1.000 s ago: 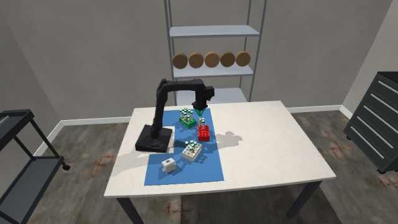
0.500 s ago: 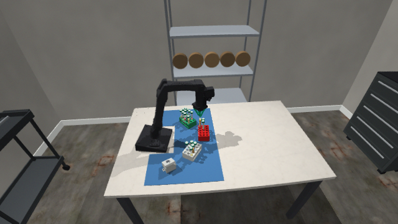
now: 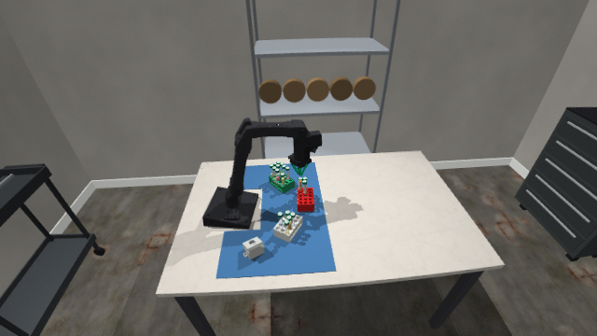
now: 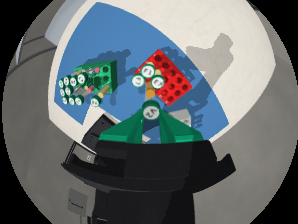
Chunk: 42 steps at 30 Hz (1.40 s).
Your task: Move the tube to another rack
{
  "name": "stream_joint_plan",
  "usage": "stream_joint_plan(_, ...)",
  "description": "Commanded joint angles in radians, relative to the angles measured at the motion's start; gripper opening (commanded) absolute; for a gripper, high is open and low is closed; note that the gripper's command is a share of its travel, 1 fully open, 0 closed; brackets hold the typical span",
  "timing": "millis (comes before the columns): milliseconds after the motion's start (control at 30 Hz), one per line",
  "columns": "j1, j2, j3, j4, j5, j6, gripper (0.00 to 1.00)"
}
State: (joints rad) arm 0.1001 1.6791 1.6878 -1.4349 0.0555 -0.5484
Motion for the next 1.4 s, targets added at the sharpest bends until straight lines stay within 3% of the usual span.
stream_joint_plan(0,0.0,-0.007,0.003,0.01,-0.001,-0.001,0.0)
stream_joint_plan(1367,-0.002,-0.008,-0.047,0.06,-0.002,-0.003,0.0)
